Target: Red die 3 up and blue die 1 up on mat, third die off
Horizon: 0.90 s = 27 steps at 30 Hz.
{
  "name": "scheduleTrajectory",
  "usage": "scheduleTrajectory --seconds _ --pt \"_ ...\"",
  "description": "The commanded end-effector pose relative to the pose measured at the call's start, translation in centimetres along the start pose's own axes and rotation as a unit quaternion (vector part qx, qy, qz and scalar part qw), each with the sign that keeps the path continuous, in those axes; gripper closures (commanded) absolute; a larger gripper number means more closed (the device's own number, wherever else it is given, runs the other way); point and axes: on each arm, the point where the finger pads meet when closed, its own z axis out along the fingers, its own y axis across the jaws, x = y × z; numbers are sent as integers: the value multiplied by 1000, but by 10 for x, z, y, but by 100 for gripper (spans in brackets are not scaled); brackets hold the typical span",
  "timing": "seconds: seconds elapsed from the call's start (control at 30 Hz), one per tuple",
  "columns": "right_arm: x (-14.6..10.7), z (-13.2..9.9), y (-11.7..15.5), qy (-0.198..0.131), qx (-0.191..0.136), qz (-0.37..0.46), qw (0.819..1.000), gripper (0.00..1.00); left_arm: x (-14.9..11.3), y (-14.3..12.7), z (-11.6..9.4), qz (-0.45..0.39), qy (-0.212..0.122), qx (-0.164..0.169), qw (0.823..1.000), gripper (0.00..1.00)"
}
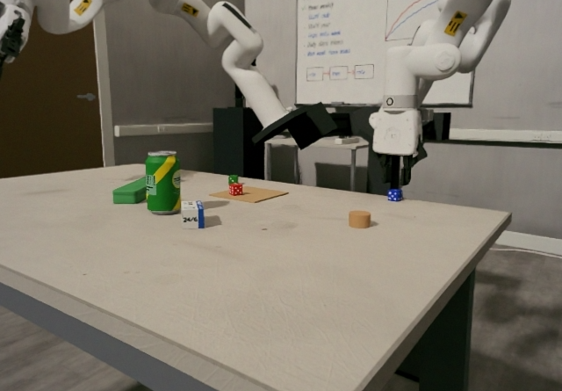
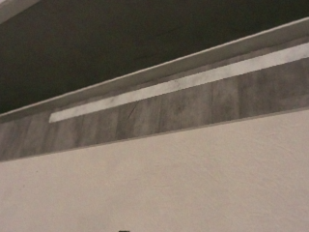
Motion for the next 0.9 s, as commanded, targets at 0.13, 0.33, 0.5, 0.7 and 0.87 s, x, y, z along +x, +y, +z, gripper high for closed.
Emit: scheduleTrajectory --seconds 0.13,0.33,0.5,0.7,0.87 --pt "2 -2 -1 3 0 -1 1000 0 -1 0 6 0 -2 -1 1000 57" --pt "2 -2 -1 3 0 -1 1000 0 -1 0 8 0 -2 -1 1000 57" --pt "2 -2 -1 3 0 -1 1000 0 -1 0 8 0 -2 -1 1000 57" --pt "2 -2 -1 3 0 -1 1000 0 -1 0 8 0 -2 -1 1000 57" --pt "2 -2 -1 3 0 -1 1000 0 -1 0 8 0 -2 -1 1000 57"
